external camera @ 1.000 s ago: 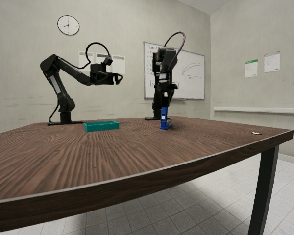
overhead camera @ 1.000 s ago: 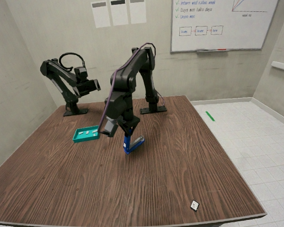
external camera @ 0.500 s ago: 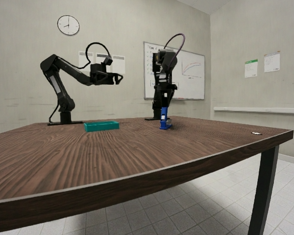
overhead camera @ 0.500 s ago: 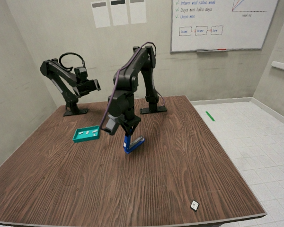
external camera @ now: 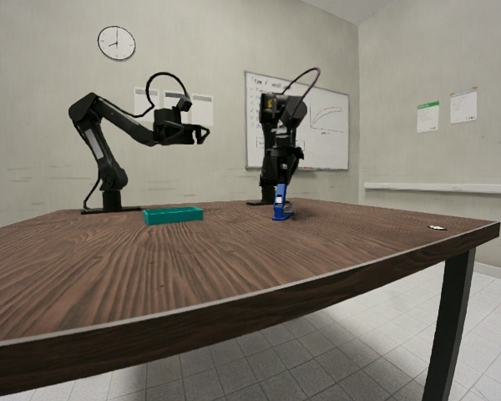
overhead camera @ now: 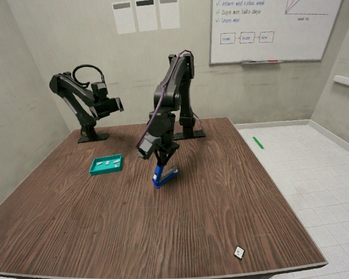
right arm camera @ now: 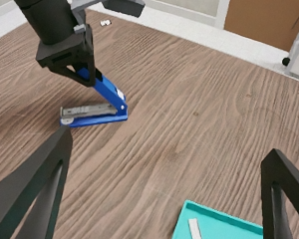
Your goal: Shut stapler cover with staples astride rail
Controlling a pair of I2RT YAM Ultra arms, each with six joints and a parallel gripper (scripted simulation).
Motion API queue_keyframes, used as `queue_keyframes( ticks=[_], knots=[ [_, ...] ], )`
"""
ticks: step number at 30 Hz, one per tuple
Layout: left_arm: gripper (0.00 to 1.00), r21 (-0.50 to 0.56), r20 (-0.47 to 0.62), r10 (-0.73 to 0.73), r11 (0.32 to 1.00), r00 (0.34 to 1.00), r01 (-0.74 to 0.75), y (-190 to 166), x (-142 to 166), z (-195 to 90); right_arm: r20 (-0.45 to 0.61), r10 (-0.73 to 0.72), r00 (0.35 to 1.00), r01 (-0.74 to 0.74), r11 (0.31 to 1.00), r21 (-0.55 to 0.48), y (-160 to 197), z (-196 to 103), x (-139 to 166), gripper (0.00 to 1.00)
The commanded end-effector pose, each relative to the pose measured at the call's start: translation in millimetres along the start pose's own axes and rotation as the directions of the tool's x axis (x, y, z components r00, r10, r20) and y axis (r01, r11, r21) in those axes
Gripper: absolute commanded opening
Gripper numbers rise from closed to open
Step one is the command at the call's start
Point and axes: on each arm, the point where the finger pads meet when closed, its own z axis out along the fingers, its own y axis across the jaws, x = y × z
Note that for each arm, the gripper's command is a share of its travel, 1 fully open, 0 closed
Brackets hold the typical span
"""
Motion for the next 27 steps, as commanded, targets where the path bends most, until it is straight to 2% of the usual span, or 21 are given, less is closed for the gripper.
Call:
queue_keyframes(
  ticks=[1, 13, 15, 27],
  knots=[
    [0.00, -0.008, 0.093, 0.013, 1.000, 0.996, -0.012, 2, -6, -7, 0.029, 0.025, 0.999, -0.026, 1.000, 0.003, 4, 2, -14, 1.00],
    [0.00, -0.010, 0.250, 0.016, 1.000, 0.968, -0.014, 3, 6, -1, 0.029, 0.025, 0.999, -0.026, 1.000, 0.003, 4, 2, -14, 1.00],
    [0.00, -0.010, 0.250, 0.016, 1.000, 0.968, -0.014, 3, 6, -1, 0.029, 0.025, 0.999, -0.026, 1.000, 0.003, 4, 2, -14, 1.00],
    [0.00, -0.011, 0.401, 0.018, 1.000, 0.916, -0.015, 2, 17, 6, 0.029, 0.025, 0.999, -0.026, 1.000, 0.003, 4, 2, -14, 1.00]
  ],
)
